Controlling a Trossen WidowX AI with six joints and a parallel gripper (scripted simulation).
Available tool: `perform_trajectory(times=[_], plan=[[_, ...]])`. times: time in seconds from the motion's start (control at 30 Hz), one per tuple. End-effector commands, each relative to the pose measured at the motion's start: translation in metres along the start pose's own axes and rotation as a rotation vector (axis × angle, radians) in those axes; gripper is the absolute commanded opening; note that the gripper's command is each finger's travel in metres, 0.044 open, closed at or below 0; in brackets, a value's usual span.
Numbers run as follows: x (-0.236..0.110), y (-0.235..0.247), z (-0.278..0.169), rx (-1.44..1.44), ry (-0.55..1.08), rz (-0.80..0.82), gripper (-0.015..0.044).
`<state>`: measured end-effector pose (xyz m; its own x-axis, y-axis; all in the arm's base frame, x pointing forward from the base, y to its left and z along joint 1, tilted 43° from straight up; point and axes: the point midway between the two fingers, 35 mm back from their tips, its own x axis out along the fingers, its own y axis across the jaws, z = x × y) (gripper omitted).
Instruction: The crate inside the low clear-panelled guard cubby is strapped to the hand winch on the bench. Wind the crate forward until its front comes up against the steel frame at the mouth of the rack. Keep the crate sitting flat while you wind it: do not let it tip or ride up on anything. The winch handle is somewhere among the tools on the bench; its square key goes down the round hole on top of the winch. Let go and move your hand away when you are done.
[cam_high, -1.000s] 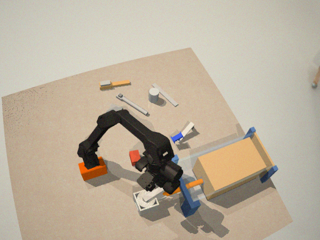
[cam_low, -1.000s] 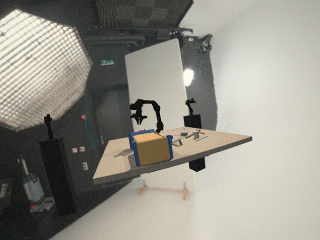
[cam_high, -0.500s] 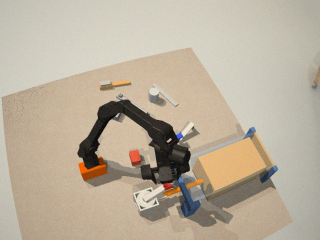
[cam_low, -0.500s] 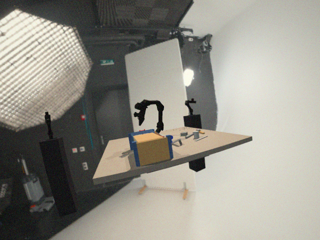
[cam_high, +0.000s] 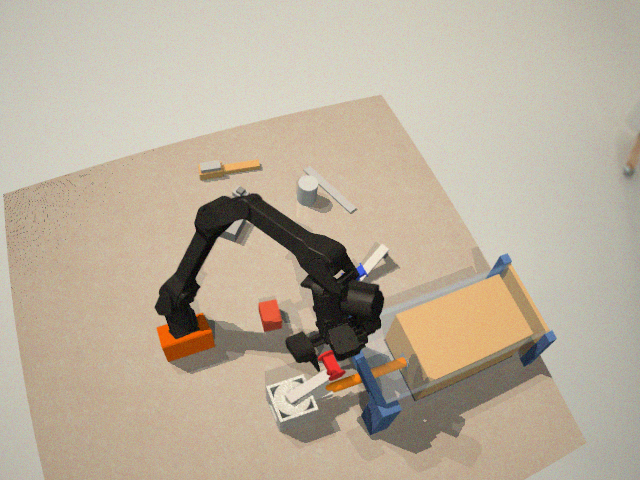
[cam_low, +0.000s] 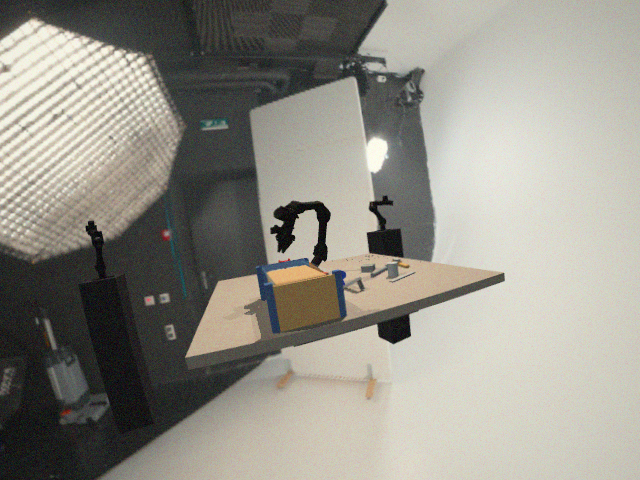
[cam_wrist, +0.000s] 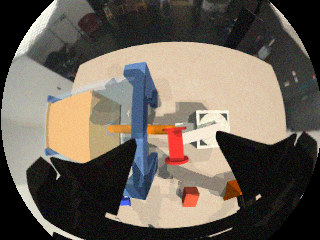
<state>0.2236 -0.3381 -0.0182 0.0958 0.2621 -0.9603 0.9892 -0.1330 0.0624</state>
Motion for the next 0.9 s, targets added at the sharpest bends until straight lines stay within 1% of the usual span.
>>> perform_trajectory(times=[0.0, 0.87], plan=[[0.007, -0.001, -0.004, -0.009, 0.005, -0.009, 0.044], [0.046, 0.0, -0.021, -0.009, 0.008, -0.005, 0.044]])
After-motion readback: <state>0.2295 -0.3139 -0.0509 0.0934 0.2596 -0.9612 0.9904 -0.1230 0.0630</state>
